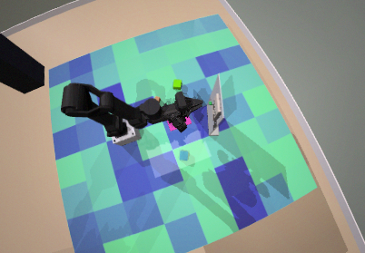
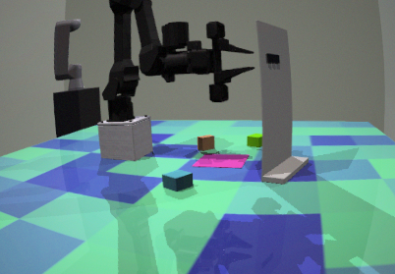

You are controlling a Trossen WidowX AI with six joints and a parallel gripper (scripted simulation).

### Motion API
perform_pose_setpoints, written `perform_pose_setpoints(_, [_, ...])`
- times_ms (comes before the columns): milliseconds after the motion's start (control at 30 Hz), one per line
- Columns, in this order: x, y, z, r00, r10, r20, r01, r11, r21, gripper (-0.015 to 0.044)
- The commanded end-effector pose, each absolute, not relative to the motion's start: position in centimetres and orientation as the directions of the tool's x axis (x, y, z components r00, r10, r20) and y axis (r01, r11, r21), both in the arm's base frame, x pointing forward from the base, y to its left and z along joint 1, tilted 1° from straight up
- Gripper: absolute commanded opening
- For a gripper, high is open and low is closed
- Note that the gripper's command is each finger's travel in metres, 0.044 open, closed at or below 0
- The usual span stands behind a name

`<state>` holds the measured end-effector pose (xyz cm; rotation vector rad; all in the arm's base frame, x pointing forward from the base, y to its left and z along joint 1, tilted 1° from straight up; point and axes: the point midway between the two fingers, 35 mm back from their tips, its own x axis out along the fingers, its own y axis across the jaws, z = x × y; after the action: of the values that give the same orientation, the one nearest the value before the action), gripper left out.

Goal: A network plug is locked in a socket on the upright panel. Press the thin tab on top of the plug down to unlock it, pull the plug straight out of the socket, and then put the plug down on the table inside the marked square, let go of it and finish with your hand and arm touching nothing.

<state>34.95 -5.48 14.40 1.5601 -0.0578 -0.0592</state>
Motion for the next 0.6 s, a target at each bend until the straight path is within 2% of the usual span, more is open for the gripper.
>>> perform_pose_setpoints(0, [35.6, -5.6, 14.5, 0.997, -0.071, 0.002, -0.001, 0.007, 1.000, 0.0156])
perform_pose_setpoints(567, [38.1, -6.6, 14.5, 0.997, -0.071, 0.004, -0.004, 0.008, 1.000, 0.0156])
